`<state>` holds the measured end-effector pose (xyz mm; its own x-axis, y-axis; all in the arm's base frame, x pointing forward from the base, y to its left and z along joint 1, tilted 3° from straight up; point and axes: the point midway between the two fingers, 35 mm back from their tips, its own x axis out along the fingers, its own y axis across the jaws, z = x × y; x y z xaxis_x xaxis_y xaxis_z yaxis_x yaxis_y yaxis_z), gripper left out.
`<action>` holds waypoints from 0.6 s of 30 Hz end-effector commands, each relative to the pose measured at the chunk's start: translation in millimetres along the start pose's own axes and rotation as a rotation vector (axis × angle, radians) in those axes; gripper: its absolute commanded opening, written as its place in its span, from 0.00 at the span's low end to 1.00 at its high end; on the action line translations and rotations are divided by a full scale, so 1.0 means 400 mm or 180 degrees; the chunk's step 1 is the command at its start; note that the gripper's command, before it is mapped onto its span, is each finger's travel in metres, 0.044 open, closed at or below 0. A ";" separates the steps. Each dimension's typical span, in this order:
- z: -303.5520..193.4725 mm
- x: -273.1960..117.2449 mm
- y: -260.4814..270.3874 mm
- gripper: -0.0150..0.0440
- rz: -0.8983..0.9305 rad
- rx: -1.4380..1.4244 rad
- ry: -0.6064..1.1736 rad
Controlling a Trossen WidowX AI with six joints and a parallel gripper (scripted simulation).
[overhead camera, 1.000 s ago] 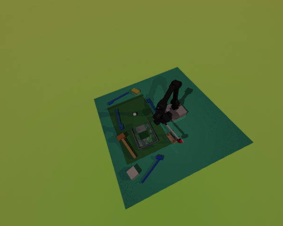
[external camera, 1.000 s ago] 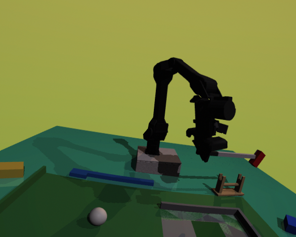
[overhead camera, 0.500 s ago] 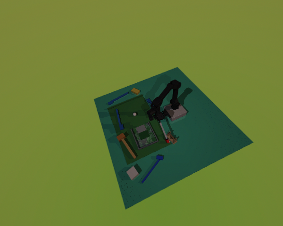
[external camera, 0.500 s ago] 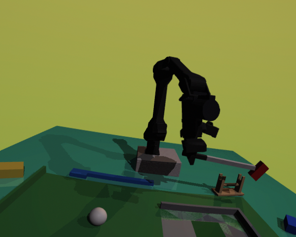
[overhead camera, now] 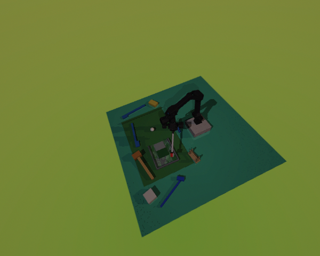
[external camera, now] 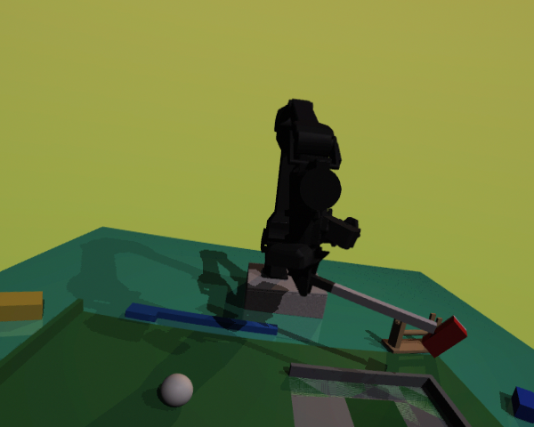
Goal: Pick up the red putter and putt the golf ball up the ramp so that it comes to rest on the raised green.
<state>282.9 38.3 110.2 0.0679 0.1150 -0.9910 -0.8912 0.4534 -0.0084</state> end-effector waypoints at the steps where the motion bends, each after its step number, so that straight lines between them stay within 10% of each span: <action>1: -0.035 -0.020 -0.039 0.25 -0.0084 0.0305 0.0009; 18: -0.242 -0.074 -0.137 0.25 -0.0266 0.1607 0.0166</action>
<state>285.8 -59.3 121.4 0.0829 0.0378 -0.9958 -0.6138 0.7892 -0.0211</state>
